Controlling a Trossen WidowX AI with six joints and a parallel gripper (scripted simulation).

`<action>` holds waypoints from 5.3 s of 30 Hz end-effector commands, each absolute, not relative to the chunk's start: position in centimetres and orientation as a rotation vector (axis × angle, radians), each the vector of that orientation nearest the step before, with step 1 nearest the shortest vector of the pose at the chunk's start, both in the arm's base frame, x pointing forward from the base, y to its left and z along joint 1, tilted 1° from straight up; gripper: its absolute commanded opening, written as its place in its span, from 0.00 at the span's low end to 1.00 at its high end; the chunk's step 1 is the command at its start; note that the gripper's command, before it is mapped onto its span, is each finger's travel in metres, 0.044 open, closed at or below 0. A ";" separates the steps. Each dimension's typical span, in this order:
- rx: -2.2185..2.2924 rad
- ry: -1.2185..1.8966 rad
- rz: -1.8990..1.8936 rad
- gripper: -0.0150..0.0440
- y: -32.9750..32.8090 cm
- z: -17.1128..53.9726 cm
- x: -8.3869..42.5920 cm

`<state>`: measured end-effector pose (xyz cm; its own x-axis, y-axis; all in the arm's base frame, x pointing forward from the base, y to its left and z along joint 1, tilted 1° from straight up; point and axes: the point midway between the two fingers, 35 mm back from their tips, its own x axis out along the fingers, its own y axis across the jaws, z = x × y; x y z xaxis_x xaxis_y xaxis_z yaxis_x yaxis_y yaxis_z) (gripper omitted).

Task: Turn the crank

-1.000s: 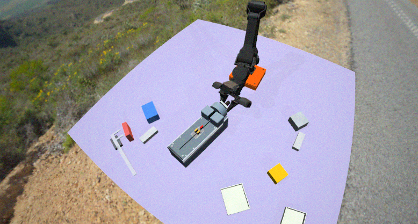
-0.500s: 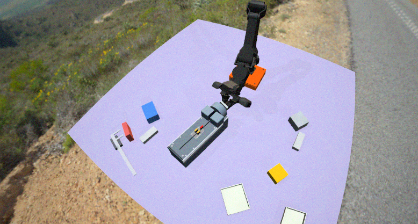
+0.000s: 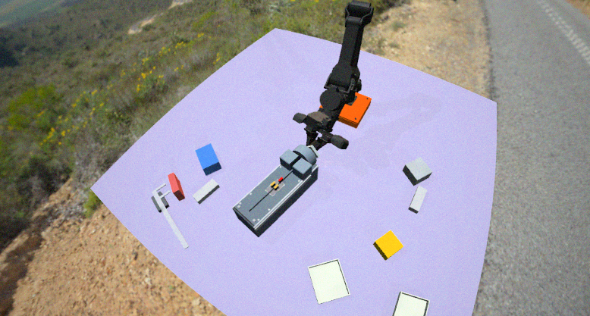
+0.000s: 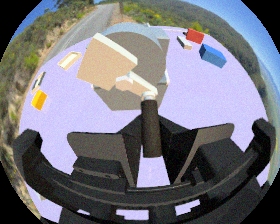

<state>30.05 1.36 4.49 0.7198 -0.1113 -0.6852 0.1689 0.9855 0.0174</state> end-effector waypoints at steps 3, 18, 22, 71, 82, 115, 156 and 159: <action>0.079 0.752 -0.155 0.25 0.9 4.9 30.0; 0.078 0.752 -0.155 0.25 0.3 6.4 29.8; 0.078 0.752 -0.155 0.25 0.3 6.9 29.8; 0.082 0.751 -0.154 0.25 3.8 10.0 30.3; 0.082 0.751 -0.154 0.25 4.4 9.7 30.4; 0.084 0.752 -0.153 0.25 6.4 5.8 30.8; 0.085 0.749 -0.154 0.39 6.1 5.3 30.8; 0.085 0.749 -0.154 0.52 6.1 5.3 30.8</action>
